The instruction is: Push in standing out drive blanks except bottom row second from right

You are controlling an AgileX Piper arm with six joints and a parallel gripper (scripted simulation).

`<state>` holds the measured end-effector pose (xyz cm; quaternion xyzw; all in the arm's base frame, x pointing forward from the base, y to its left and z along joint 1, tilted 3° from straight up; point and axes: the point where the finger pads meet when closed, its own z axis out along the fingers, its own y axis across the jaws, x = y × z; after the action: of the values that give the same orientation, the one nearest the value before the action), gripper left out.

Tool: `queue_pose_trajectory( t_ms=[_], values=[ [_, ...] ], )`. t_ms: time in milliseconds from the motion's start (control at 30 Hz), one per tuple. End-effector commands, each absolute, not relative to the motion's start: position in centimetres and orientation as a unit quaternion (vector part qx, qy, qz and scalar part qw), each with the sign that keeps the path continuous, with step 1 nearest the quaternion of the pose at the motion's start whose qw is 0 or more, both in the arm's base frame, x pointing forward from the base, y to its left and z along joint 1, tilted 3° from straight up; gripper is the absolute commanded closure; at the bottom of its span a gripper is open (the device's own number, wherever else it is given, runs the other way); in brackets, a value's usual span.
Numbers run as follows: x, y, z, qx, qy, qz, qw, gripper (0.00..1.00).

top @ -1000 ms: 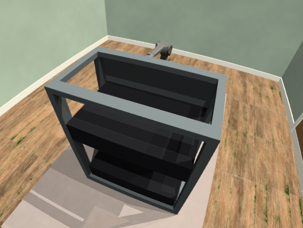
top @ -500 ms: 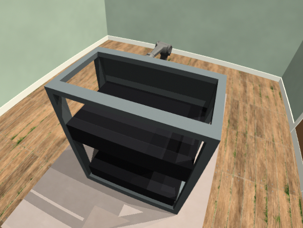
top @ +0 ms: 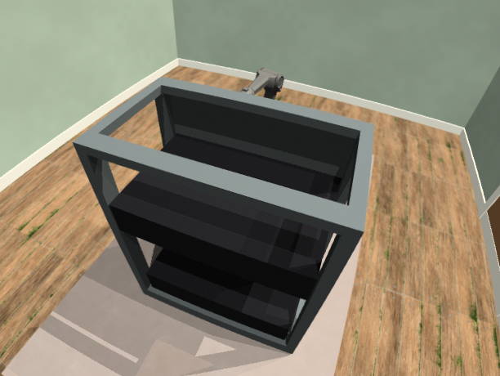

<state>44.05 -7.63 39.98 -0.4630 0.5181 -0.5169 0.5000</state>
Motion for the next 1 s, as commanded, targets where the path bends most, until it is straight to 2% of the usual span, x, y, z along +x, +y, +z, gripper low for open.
queue_pose_trajectory(
  t_ms=[0,967],
  values=[
    [44.35,-7.67,39.66,-0.464,0.52,-0.515,0.499,1.0],
    [44.78,-7.71,39.58,-0.464,0.52,-0.515,0.499,1.0]
  ],
)
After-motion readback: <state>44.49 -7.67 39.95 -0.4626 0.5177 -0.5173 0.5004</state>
